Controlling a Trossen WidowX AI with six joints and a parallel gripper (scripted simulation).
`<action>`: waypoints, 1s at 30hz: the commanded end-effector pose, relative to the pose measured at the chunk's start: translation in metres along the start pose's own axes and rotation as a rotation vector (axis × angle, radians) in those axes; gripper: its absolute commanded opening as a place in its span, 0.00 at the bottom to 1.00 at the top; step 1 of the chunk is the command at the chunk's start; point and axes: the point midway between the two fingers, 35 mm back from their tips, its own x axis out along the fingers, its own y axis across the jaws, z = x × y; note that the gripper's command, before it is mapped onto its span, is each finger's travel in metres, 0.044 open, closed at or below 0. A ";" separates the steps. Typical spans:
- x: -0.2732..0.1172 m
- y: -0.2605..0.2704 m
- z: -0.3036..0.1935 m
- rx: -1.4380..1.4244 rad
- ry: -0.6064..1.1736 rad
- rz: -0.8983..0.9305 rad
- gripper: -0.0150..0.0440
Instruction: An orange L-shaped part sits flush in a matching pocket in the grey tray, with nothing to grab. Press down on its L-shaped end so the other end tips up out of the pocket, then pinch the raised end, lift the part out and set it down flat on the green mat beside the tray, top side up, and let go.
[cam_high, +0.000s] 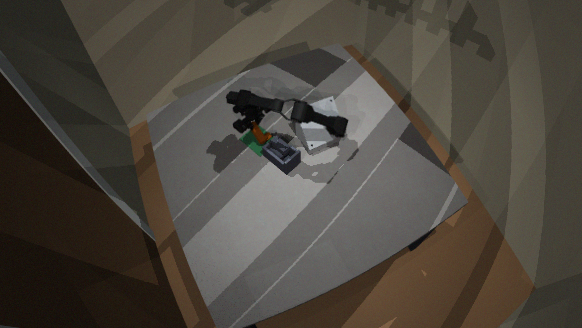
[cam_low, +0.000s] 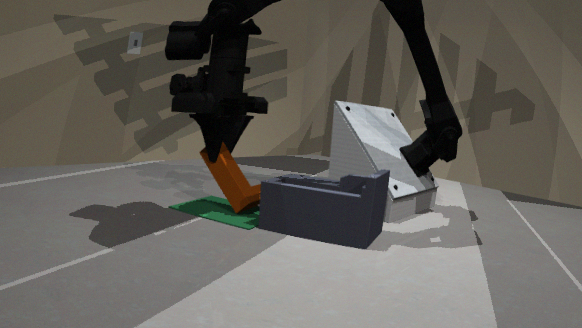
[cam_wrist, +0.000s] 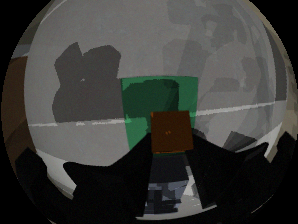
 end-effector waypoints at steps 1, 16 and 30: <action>0.001 0.000 0.000 0.006 0.002 0.004 0.25; -0.006 0.000 0.001 0.001 0.000 0.000 0.74; -0.080 0.000 0.002 0.013 -0.010 0.014 0.93</action>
